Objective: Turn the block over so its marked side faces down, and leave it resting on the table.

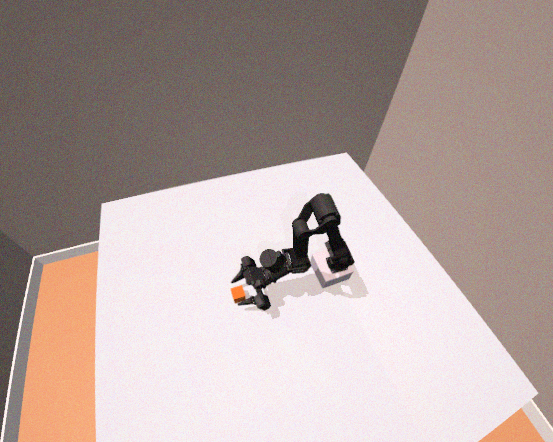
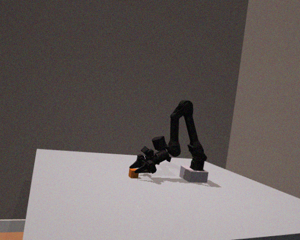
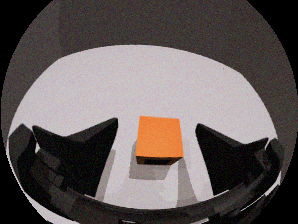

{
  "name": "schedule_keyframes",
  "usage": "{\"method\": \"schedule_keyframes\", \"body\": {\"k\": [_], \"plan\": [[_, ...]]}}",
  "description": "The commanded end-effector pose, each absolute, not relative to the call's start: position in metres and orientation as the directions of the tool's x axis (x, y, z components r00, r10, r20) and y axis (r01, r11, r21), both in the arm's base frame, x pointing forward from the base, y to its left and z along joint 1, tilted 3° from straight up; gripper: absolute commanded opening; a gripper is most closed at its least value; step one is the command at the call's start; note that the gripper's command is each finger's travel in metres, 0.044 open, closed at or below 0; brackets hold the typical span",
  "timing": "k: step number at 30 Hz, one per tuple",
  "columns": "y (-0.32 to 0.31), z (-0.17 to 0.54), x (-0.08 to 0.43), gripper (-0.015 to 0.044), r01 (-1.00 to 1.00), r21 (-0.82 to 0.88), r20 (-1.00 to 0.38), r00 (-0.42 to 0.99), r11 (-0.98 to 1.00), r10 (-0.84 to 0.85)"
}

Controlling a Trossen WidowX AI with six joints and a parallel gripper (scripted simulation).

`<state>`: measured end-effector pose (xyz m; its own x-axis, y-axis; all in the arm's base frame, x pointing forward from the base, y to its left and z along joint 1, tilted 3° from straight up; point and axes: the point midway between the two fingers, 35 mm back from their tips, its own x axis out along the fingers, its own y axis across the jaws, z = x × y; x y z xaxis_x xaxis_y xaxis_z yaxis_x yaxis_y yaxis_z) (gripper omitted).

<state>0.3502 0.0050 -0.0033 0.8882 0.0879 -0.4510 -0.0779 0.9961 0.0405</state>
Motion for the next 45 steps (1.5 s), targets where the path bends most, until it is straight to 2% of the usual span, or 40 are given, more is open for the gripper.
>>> {"method": "schedule_keyframes", "body": {"k": [1, 31, 38, 43, 45], "plan": [[0.006, -0.004, 0.35, 0.044, -0.079, 0.047, -0.453, 0.887, 0.996, 0.092], [0.005, -0.004, 0.35, 0.044, -0.079, 0.047, -0.457, 0.885, 0.996, 0.092], [0.002, 0.012, 0.361, 0.044, -0.08, 0.055, -0.614, 0.783, 0.995, 0.097], [0.001, 0.037, 0.35, 0.044, -0.079, 0.05, -0.736, 0.671, 0.996, 0.09], [0.001, 0.054, 0.352, 0.044, -0.082, 0.041, -0.73, 0.678, 0.996, 0.086]]}}
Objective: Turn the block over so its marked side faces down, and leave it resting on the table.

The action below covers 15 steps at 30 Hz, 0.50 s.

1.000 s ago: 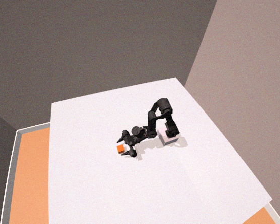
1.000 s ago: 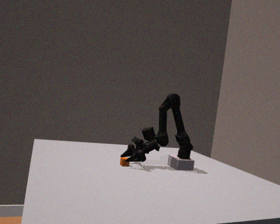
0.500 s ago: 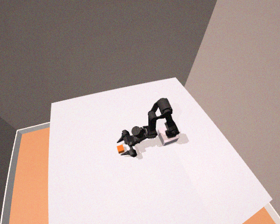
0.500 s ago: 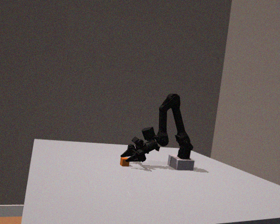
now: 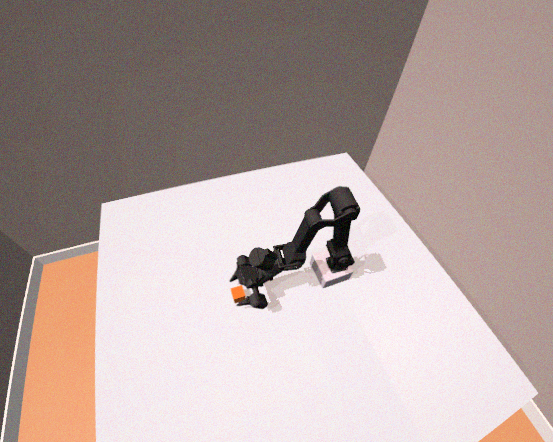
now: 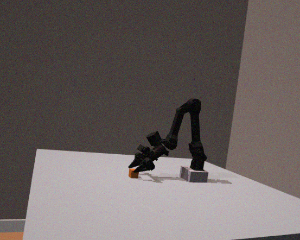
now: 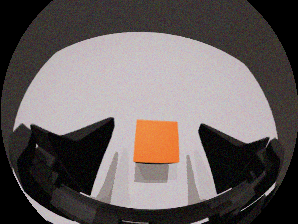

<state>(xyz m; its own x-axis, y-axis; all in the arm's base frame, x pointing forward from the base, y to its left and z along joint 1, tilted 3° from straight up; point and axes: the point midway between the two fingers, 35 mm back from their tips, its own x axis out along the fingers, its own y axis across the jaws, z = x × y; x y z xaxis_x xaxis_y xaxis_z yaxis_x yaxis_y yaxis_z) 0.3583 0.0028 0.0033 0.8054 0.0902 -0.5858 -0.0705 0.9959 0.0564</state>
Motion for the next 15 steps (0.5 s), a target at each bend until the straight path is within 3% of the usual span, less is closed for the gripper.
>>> {"method": "schedule_keyframes", "body": {"k": [1, 7, 15], "plan": [[0.001, 0.057, 0.35, 0.044, -0.082, 0.041, -0.739, 0.668, 0.996, 0.085], [0.001, 0.061, 0.331, 0.044, -0.081, 0.046, -0.807, 0.585, 0.996, 0.085], [0.001, 0.061, 0.33, 0.044, -0.08, 0.047, -0.811, 0.579, 0.996, 0.085]]}}
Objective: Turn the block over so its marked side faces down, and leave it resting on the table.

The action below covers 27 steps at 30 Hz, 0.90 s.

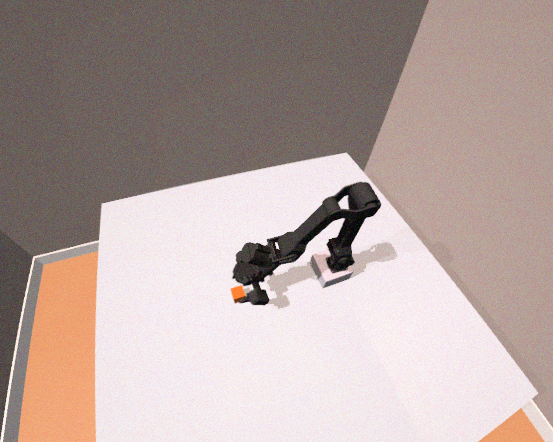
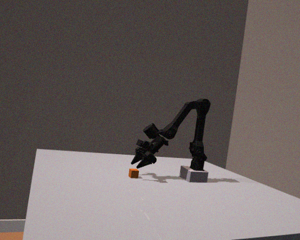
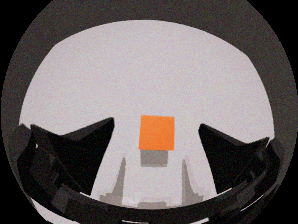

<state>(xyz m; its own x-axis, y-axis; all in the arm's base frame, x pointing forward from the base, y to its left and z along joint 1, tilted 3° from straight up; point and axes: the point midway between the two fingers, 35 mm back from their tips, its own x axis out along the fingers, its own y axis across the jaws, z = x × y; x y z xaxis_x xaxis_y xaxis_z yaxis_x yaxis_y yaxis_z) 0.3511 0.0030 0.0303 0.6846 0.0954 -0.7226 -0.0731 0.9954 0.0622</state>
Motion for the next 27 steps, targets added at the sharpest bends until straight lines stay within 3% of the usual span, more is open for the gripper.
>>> {"method": "schedule_keyframes", "body": {"k": [1, 13, 27], "plan": [[0.001, 0.061, 0.33, 0.044, -0.08, 0.047, -0.811, 0.579, 0.996, 0.085], [0.001, 0.061, 0.332, 0.044, -0.08, 0.047, -0.824, 0.56, 0.996, 0.084], [0.001, 0.083, 0.367, 0.044, -0.078, 0.047, -0.991, 0.12, 0.996, 0.056]]}}
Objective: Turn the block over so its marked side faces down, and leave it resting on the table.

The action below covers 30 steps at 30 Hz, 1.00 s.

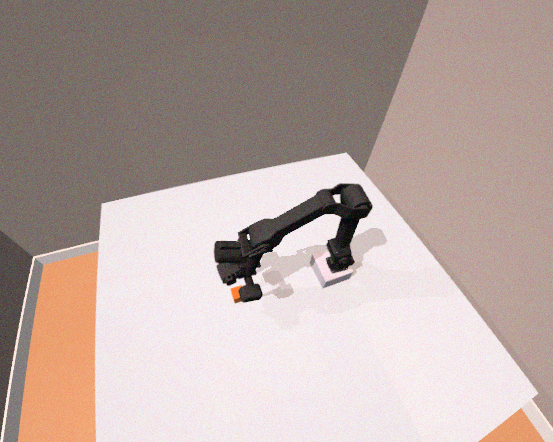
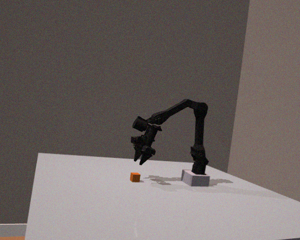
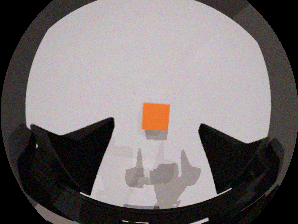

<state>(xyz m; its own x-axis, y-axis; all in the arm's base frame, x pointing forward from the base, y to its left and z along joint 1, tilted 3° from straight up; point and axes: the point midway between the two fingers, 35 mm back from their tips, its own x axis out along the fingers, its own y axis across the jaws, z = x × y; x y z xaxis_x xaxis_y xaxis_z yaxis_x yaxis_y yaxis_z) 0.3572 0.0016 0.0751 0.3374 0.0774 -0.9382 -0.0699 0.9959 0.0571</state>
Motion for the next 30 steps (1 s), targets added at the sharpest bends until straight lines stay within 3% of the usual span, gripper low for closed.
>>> {"method": "schedule_keyframes", "body": {"k": [1, 16, 30], "plan": [[0.001, 0.085, 0.368, 0.044, -0.078, 0.047, -0.995, 0.086, 0.996, 0.053], [0.001, 0.088, 0.369, 0.044, -0.08, 0.046, -0.998, 0.035, 0.996, 0.049], [0.003, 0.039, 0.371, 0.044, -0.08, 0.046, -0.998, 0.034, 0.996, 0.049]]}}
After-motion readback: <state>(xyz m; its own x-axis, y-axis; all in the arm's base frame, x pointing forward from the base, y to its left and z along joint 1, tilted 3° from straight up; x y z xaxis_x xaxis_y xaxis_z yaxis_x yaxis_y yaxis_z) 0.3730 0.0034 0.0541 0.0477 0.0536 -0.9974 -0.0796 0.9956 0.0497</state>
